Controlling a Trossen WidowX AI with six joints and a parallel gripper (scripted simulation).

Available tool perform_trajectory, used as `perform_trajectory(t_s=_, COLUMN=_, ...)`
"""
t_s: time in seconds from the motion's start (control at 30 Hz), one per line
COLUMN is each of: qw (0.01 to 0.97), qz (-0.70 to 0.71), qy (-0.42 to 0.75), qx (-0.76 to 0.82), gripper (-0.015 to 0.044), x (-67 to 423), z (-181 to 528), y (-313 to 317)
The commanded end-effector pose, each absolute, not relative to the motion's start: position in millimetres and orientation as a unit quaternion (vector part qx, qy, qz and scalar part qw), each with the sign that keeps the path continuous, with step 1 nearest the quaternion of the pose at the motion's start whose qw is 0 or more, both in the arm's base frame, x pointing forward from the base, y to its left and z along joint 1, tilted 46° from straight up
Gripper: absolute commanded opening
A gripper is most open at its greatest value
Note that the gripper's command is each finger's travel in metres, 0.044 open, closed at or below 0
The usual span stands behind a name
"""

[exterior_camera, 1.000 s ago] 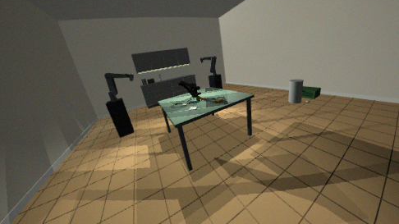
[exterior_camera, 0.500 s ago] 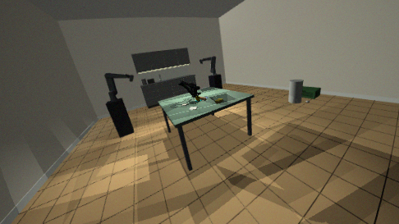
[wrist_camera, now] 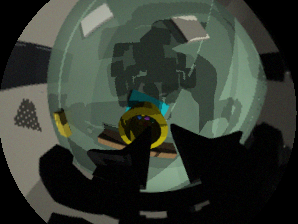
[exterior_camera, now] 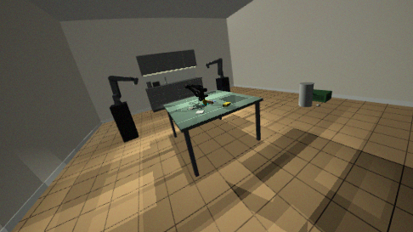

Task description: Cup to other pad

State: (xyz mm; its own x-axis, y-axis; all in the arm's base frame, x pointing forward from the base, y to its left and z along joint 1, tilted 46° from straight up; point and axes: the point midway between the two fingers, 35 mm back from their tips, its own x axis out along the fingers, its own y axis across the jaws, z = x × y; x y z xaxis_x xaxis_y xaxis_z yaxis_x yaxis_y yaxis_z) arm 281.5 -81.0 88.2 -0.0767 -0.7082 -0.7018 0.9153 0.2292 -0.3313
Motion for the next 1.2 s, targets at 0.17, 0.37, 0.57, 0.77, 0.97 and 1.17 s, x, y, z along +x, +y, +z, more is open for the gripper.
perform_trajectory(t_s=0.17, qw=0.669, qz=-0.607, qy=0.410, qx=0.129, gripper=0.0147, x=283, z=98, y=-71)
perform_trajectory(t_s=0.37, qw=0.669, qz=-0.607, qy=0.410, qx=0.128, gripper=0.0147, x=284, z=104, y=-65)
perform_trajectory(t_s=0.57, qw=0.669, qz=-0.607, qy=0.409, qx=0.128, gripper=0.0147, x=283, z=109, y=-60)
perform_trajectory(t_s=0.77, qw=0.669, qz=-0.608, qy=0.411, qx=0.124, gripper=0.0278, x=282, z=106, y=-62)
perform_trajectory(t_s=0.97, qw=0.669, qz=-0.607, qy=0.411, qx=0.125, gripper=0.0435, x=283, z=108, y=-60)
perform_trajectory(t_s=1.17, qw=0.669, qz=-0.606, qy=0.411, qx=0.126, gripper=0.0440, x=285, z=121, y=-46)
